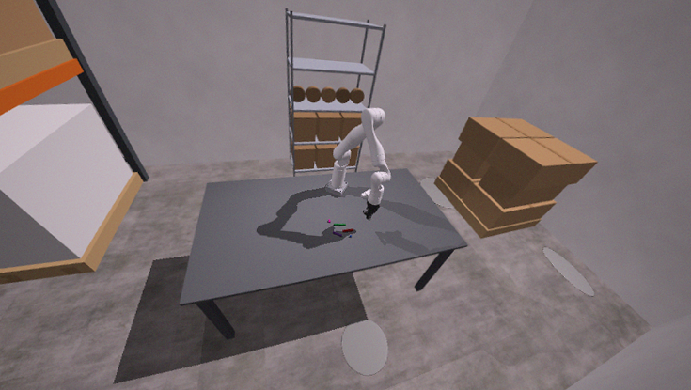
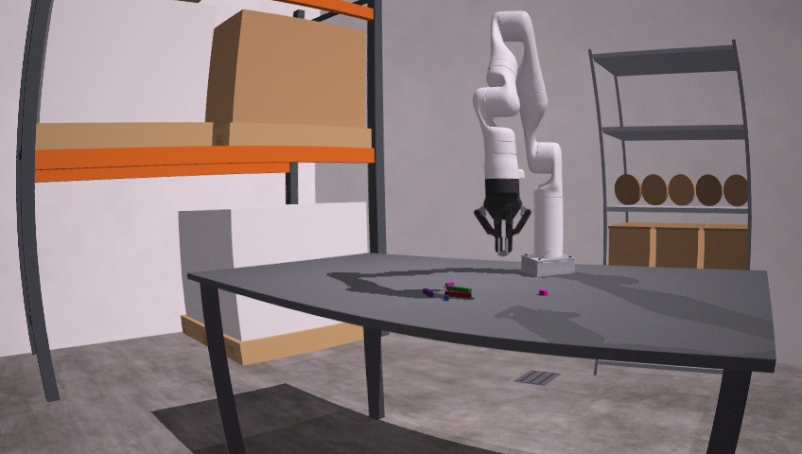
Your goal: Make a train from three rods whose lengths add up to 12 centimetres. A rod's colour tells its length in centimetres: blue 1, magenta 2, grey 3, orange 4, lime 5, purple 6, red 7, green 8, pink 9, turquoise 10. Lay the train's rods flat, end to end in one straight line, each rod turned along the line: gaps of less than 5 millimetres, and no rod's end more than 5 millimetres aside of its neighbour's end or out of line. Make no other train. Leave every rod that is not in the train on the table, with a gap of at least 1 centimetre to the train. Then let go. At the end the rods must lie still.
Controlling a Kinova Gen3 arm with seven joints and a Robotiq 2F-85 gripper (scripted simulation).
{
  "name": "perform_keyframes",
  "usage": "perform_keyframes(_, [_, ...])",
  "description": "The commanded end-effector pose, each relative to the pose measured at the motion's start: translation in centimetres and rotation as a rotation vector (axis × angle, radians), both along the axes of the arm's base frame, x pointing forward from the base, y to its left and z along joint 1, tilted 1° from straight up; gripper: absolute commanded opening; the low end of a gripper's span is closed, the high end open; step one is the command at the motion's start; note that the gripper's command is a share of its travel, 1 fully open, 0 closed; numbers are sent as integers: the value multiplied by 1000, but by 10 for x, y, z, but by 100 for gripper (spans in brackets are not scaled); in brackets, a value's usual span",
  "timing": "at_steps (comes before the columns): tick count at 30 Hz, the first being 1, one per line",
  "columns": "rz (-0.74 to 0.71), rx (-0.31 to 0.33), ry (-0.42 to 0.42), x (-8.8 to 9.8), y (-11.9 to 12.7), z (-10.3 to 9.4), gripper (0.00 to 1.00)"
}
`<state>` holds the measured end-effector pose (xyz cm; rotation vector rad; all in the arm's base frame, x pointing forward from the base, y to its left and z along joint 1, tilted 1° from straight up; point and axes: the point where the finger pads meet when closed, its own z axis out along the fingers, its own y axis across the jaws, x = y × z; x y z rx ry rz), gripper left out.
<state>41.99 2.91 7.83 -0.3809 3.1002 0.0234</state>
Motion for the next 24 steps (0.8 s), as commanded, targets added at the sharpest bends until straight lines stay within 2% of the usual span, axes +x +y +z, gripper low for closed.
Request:
perform_keyframes(1, [-104,3,-2,-7,-41,1,5])
perform_keyframes(6, [-251,5,-1,-22,-90,0,5])
perform_keyframes(11, [-402,8,4,-45,-136,-1,5])
perform_keyframes(13, [-402,8,4,-45,-136,-1,5])
perform_keyframes(15, [-501,8,1,-62,-164,-1,5])
perform_keyframes(20, [-657,10,3,-93,-203,-2,5])
perform_keyframes(24, [-723,14,11,-110,-217,-3,5])
